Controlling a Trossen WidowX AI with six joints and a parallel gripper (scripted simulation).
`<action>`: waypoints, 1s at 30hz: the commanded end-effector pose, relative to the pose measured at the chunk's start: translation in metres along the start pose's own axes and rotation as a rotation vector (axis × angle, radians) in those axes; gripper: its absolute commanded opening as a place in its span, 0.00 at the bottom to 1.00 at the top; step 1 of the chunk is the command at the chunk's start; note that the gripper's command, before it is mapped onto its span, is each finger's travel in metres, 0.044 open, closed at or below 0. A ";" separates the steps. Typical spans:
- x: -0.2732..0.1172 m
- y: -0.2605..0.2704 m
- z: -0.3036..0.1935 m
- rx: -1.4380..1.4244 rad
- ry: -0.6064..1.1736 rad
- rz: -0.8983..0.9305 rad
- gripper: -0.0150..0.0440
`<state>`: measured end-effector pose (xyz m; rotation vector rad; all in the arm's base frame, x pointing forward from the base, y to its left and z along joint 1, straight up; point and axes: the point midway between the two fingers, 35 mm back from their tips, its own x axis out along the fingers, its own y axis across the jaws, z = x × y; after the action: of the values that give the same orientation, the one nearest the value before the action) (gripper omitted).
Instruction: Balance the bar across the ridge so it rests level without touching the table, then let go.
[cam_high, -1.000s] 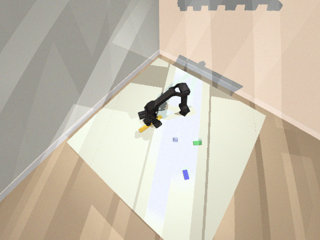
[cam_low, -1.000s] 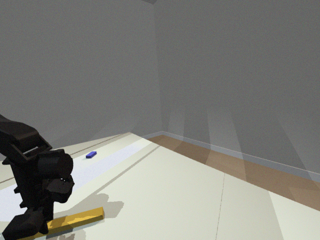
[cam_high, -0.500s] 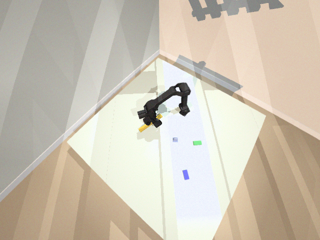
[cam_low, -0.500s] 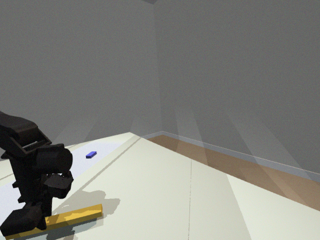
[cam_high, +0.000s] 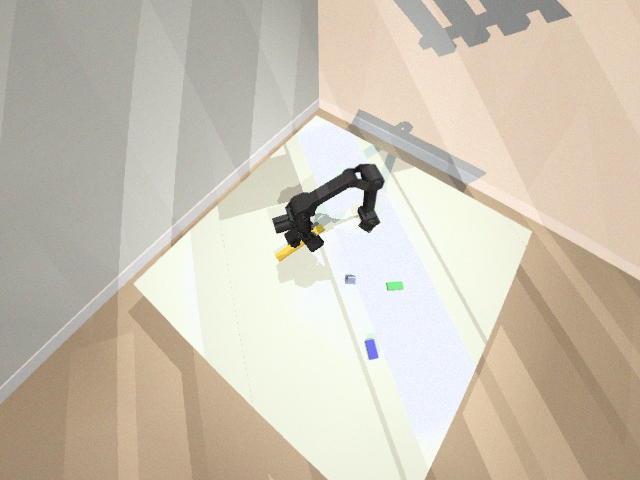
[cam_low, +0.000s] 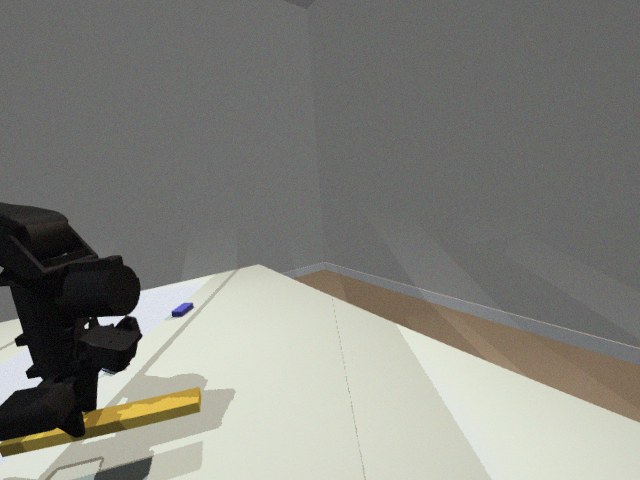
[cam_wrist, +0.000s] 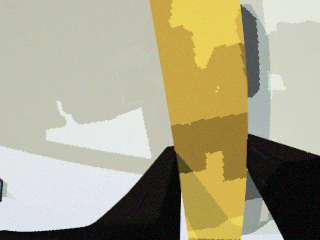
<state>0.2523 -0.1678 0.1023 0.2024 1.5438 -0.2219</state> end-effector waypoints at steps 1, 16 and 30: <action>-0.014 0.000 0.001 -0.005 -0.010 0.000 0.25; -0.039 0.011 -0.001 -0.036 -0.009 0.002 0.25; -0.040 0.067 0.001 -0.208 -0.010 0.007 0.25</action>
<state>0.2695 -0.1173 0.1427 0.0668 1.5374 -0.0885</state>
